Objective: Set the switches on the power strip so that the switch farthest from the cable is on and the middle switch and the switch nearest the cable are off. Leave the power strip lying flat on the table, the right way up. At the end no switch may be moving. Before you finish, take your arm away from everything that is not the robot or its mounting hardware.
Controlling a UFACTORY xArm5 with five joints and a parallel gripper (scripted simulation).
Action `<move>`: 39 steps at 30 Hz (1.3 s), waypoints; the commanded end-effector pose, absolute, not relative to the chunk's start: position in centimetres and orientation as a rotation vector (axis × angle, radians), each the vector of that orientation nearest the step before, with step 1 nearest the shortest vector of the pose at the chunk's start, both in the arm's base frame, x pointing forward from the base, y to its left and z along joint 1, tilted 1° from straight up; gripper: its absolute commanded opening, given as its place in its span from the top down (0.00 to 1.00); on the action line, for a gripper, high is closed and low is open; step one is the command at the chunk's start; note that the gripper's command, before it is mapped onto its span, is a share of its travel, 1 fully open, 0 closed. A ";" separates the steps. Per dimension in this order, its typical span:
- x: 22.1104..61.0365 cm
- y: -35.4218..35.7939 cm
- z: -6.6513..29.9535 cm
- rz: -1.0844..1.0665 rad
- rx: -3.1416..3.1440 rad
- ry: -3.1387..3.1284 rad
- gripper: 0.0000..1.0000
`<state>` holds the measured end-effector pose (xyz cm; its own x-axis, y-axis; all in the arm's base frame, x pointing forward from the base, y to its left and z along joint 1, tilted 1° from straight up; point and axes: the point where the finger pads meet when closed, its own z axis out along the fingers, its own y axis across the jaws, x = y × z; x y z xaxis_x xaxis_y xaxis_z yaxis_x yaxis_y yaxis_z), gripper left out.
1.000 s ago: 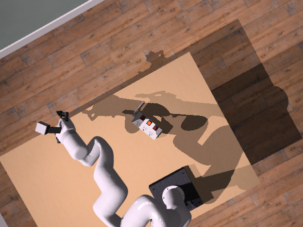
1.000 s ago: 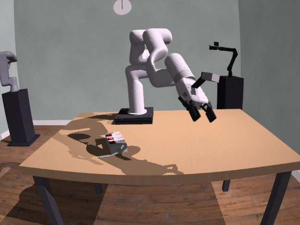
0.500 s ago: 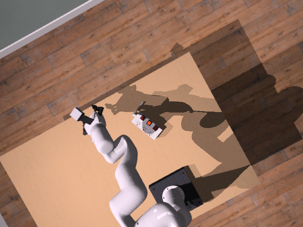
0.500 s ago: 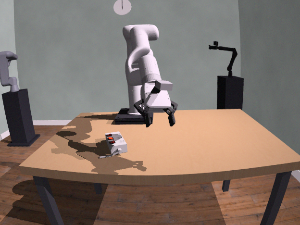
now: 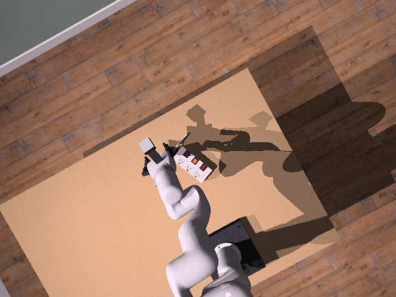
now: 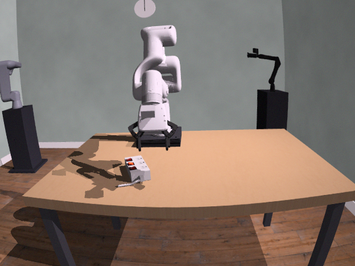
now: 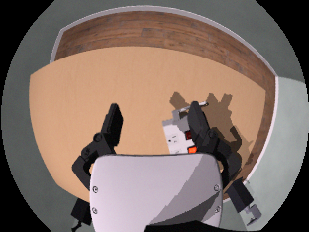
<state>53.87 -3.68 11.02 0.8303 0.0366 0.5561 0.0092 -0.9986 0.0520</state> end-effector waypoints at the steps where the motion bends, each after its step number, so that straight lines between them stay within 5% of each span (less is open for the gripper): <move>1: 48.7 -7.3 10.1 0.827 2.974 -0.162 0.00; 4: 48.7 -7.3 10.1 0.827 2.974 -0.162 0.00; 6: 44.8 -9.3 9.0 0.766 2.979 -0.318 0.00; 15: 39.5 -11.3 7.4 0.687 2.972 -0.519 0.00; 39: 39.4 -11.3 7.4 0.685 2.972 -0.523 0.00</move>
<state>39.31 -11.30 7.24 0.8462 -0.3143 0.4303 -0.3349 -0.9418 -0.0294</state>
